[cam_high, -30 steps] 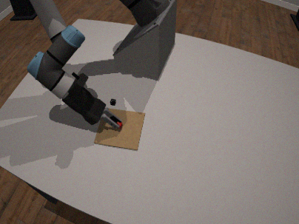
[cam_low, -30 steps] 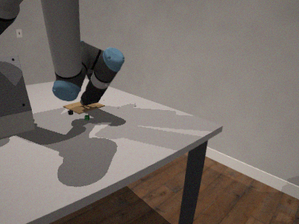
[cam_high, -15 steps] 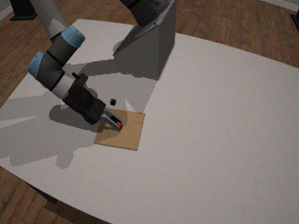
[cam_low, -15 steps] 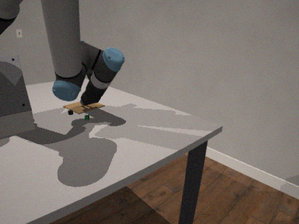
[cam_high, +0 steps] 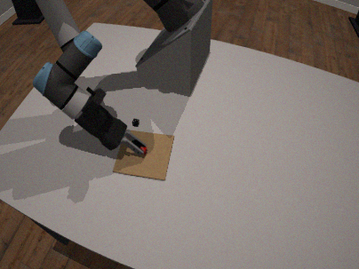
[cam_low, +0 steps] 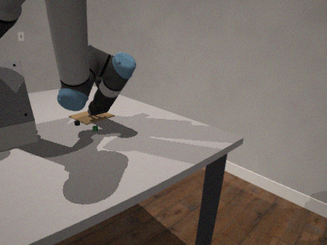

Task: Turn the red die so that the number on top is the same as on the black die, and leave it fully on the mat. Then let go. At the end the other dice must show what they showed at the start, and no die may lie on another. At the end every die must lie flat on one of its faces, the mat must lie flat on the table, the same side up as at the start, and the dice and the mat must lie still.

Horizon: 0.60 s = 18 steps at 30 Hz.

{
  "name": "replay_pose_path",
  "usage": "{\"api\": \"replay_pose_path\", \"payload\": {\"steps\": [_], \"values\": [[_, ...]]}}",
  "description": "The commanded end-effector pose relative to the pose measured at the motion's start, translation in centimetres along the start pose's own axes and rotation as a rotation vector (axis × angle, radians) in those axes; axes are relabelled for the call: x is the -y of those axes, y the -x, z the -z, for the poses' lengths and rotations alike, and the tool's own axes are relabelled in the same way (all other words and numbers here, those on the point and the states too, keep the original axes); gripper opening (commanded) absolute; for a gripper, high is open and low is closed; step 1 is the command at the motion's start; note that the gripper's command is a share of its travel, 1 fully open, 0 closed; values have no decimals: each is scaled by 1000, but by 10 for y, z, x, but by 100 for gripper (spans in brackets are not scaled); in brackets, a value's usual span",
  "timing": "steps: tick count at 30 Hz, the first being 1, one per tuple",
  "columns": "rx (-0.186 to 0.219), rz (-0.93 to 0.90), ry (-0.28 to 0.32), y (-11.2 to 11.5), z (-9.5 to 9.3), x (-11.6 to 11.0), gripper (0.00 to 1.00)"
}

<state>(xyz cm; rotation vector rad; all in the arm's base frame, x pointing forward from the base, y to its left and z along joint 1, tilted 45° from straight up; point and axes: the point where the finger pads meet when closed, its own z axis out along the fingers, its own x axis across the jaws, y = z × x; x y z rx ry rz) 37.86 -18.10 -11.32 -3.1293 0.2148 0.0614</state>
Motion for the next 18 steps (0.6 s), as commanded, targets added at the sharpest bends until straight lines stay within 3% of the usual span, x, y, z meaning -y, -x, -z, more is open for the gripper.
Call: {"api": "replay_pose_path", "payload": {"steps": [1, 18], "values": [[-1, 1, 0, 0, -1, -1, 34], [-1, 1, 0, 0, -2, -3, 34]]}}
